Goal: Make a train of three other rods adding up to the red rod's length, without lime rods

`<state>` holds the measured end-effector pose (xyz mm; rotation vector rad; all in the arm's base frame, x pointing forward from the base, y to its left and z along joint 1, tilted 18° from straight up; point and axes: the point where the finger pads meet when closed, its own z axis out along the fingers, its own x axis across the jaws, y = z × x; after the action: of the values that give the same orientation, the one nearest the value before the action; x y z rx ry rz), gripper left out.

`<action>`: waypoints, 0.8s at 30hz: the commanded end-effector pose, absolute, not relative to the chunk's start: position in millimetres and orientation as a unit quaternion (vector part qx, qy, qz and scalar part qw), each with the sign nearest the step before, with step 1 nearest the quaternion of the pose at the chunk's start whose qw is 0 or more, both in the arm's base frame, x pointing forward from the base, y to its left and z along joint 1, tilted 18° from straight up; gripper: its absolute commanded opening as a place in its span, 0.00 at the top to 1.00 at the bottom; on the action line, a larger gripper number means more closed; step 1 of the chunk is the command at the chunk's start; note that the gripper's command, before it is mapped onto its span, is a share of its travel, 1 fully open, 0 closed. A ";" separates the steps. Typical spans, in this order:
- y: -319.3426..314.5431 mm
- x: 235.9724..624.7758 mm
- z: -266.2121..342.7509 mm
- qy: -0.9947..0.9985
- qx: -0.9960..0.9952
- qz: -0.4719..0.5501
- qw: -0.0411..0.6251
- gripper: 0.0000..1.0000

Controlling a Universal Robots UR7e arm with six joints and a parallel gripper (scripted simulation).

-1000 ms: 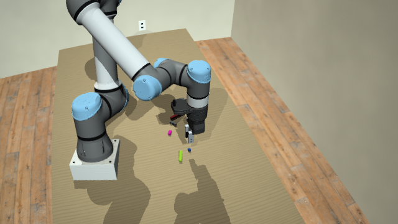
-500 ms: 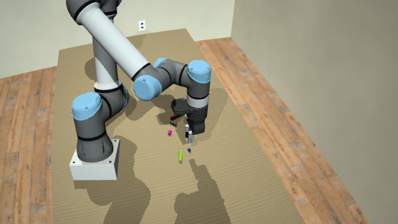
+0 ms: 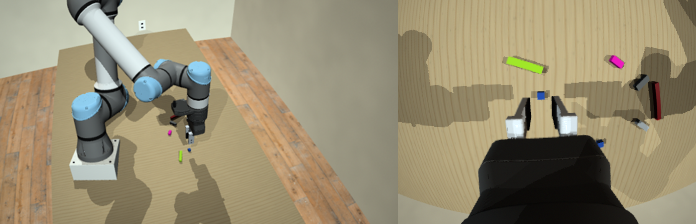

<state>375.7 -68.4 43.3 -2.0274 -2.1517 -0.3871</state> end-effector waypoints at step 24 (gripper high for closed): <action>-56.0 377.0 8.1 -0.719 -0.678 -0.129 0.082 0.46</action>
<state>376.6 -58.2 13.7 -2.0237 -2.1487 -0.3851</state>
